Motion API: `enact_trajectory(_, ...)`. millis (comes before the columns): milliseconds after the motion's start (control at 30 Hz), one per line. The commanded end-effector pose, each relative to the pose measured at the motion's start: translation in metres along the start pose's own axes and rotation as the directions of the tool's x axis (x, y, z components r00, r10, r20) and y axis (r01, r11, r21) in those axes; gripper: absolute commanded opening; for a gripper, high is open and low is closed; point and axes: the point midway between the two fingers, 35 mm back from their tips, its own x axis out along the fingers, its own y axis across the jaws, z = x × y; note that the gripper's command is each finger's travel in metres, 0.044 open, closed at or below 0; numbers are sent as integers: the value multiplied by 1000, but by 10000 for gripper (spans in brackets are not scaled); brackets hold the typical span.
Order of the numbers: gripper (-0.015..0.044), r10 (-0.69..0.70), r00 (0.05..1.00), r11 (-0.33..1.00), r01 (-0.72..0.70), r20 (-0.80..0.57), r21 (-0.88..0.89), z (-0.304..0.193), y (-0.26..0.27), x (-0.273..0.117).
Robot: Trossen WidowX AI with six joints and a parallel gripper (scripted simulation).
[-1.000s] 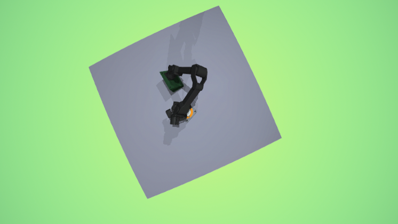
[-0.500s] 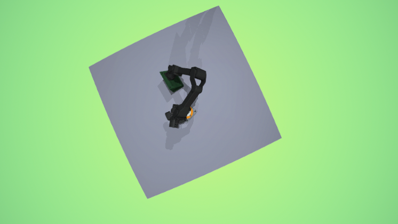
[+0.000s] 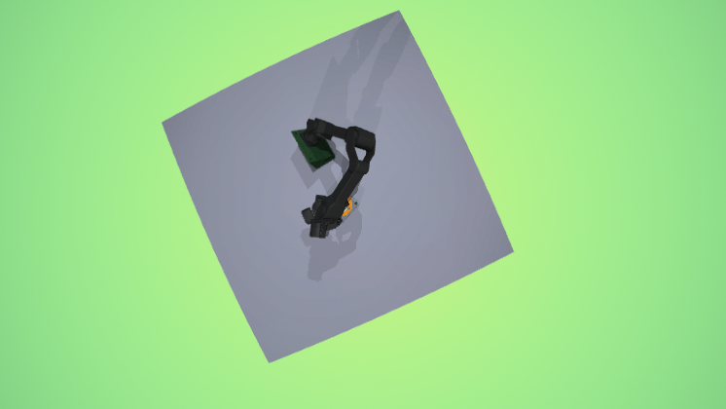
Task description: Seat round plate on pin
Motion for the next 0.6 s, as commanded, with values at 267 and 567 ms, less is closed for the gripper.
enact_trajectory(267,0,6,1000,1000,-6,-5,6,9,-1,3)
enact_trajectory(567,0,5,1000,1000,-5,-5,7,13,-1,-9)
